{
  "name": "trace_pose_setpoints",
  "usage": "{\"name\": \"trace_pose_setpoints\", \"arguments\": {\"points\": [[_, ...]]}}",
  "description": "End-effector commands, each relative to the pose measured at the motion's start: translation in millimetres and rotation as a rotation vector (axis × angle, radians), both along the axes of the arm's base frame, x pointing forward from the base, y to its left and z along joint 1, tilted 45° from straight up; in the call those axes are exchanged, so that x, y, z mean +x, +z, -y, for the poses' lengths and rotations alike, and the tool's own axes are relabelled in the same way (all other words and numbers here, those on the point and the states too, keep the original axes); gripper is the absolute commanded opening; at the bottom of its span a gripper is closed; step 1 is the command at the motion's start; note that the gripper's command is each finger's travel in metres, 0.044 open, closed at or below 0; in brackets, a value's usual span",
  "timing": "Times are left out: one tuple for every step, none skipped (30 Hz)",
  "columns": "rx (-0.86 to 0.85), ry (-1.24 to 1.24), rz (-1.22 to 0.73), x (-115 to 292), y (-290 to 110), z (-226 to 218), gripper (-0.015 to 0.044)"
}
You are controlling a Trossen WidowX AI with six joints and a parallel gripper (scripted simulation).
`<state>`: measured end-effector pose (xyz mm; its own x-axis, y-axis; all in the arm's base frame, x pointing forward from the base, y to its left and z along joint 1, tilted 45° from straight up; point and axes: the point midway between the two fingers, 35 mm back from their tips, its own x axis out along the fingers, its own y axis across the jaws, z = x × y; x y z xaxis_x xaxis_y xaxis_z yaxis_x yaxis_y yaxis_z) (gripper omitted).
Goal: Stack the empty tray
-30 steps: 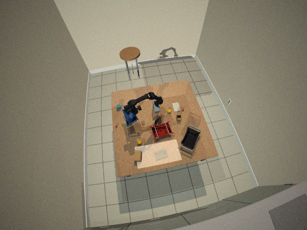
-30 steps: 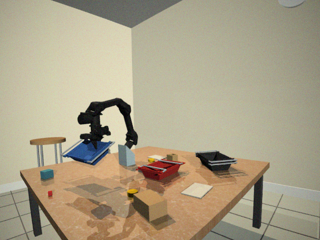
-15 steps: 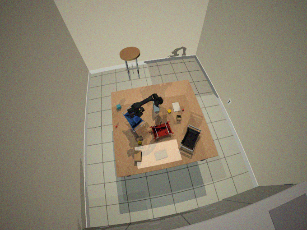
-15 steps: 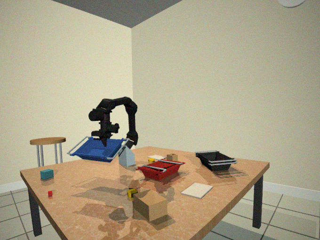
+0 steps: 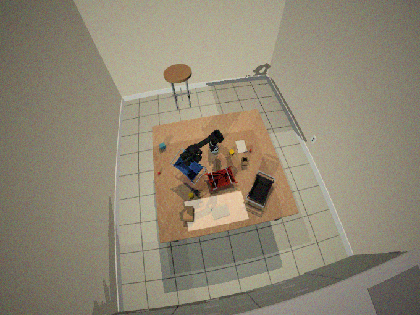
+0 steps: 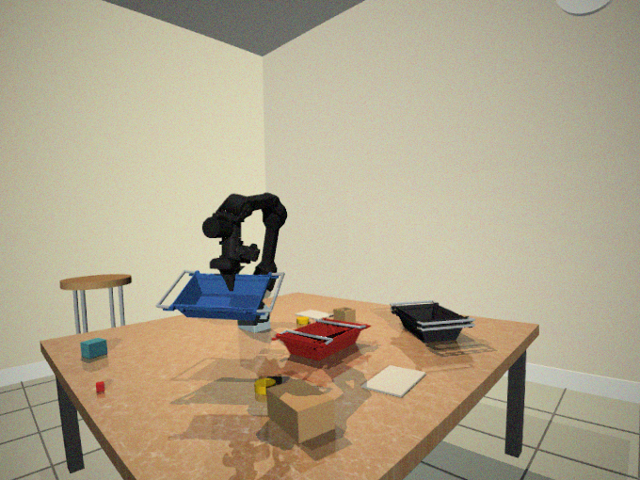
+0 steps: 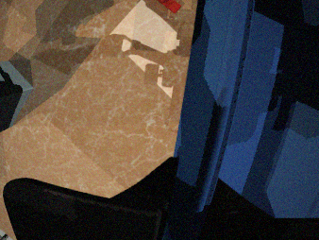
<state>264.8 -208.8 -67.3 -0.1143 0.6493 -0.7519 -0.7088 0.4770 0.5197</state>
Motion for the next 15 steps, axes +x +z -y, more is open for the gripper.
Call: {"name": "trace_pose_setpoints", "arguments": {"points": [[-0.008,0.037,0.06,10.8,14.0,-4.6,0.0],[-0.007,0.049,0.071,13.2,16.3,-7.3,0.0],[-0.005,0.062,0.082,15.5,18.7,-10.0,0.0],[-0.004,0.074,0.094,17.8,21.0,-12.7,0.0],[-0.002,0.087,0.105,20.1,23.3,-15.5,0.0],[0.0,0.099,0.116,22.3,25.6,-18.3,0.0],[0.002,0.112,0.127,24.5,27.9,-21.2,0.0],[0.003,0.124,0.138,26.6,30.3,-24.1,0.0],[0.005,0.137,0.149,28.7,32.6,-27.0,0.0],[0.007,0.149,0.16,30.8,34.9,-29.9,0.0],[0.009,0.162,0.171,32.8,37.2,-32.9,0.0],[0.011,0.174,0.182,34.8,39.6,-35.9,0.0],[0.013,0.187,0.193,36.8,41.9,-38.9,0.0],[0.015,0.199,0.205,38.7,44.2,-42.0,0.0],[0.018,0.212,0.216,40.5,46.5,-45.0,0.0]]}}
